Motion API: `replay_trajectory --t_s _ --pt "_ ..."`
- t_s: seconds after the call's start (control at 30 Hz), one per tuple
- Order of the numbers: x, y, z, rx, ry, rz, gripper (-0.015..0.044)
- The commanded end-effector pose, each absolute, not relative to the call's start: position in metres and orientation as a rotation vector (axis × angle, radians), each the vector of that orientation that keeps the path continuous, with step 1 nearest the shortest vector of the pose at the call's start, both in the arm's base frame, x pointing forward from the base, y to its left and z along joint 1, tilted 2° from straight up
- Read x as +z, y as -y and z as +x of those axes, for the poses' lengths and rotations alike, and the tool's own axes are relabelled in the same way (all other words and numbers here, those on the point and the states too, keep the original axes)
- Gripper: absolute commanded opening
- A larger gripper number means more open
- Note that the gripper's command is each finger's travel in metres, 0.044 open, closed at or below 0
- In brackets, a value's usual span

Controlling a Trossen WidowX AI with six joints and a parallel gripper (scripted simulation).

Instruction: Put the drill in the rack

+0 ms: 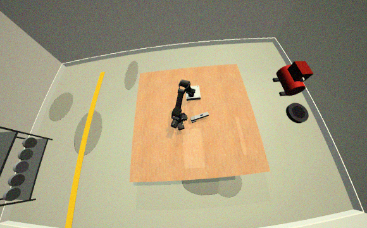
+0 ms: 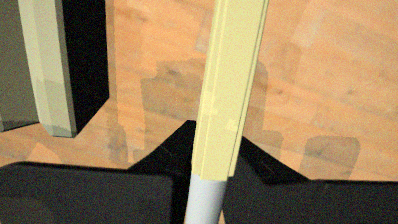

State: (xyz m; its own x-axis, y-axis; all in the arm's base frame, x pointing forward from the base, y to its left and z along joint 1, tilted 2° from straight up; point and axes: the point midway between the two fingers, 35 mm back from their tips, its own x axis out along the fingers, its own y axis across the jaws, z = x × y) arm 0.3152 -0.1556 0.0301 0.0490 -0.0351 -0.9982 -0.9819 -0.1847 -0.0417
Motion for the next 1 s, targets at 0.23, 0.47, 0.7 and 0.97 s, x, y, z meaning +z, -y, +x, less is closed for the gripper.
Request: replay_trajectory --t_s 0.23,0.47,0.7,0.97 --pt "0.036 0.155 0.315 1.290 -1.104 -1.399 0.0000" --pt "0.039 0.155 0.314 1.290 -1.104 -1.399 0.0000" --pt "0.042 0.155 0.314 1.290 -1.104 -1.399 0.0000" --pt "0.045 0.155 0.313 1.290 -1.104 -1.399 0.0000"
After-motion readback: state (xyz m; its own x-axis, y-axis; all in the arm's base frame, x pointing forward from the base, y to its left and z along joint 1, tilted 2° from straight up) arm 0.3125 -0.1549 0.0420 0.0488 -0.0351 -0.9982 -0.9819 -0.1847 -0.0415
